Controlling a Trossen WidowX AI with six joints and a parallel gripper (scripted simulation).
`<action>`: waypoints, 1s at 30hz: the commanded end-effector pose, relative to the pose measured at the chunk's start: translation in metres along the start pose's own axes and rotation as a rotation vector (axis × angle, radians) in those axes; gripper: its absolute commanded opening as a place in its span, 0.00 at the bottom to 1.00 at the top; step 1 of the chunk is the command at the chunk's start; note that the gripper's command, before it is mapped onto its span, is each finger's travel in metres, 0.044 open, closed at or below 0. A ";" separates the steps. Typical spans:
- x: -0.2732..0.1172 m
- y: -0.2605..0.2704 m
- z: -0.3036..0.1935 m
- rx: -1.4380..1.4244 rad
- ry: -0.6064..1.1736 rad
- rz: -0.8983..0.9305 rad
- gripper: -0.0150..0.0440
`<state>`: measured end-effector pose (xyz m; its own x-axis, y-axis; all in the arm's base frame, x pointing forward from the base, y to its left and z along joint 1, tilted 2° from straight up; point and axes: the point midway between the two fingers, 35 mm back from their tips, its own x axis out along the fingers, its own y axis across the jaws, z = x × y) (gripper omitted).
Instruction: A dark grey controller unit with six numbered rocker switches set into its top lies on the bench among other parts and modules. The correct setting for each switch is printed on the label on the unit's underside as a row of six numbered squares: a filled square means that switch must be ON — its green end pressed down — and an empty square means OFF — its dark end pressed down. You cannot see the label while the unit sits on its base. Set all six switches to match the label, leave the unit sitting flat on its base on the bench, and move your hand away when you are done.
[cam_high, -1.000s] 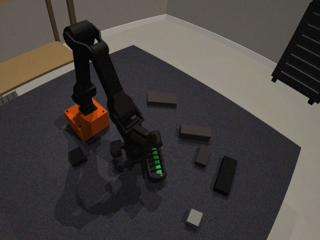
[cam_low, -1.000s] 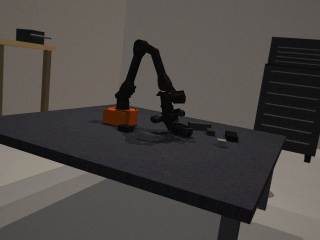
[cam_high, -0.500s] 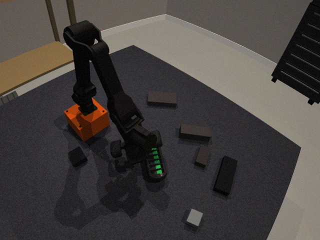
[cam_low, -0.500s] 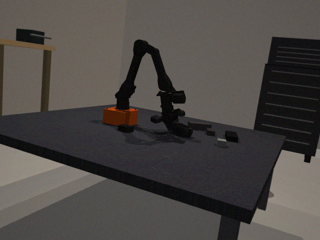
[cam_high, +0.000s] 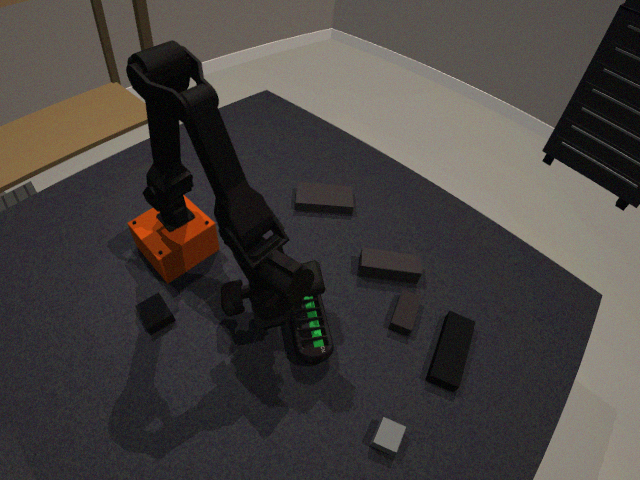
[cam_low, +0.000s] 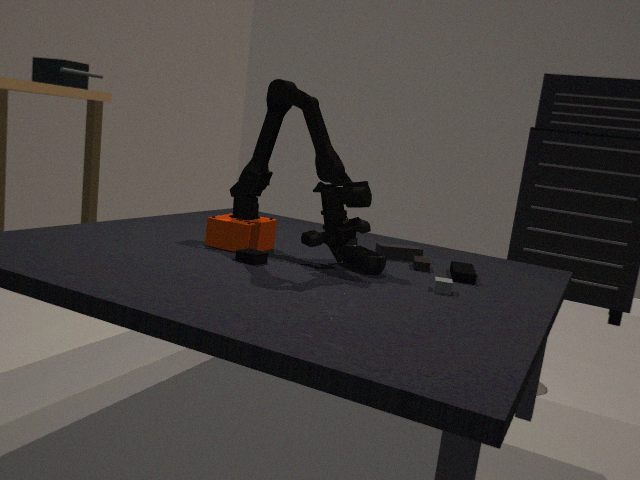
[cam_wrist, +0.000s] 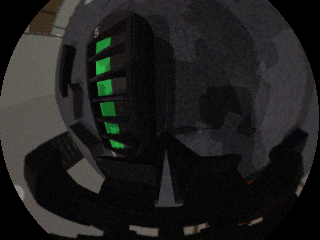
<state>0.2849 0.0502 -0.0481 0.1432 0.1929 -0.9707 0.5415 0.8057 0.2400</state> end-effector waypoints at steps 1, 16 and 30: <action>0.001 0.011 0.000 -0.017 -0.001 0.030 0.25; 0.001 0.012 0.000 -0.017 -0.001 0.030 0.25; -0.056 0.003 0.001 -0.017 -0.002 0.029 0.25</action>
<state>0.2823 0.0421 0.0008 0.1674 0.2083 -0.9636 0.5285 0.8061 0.2661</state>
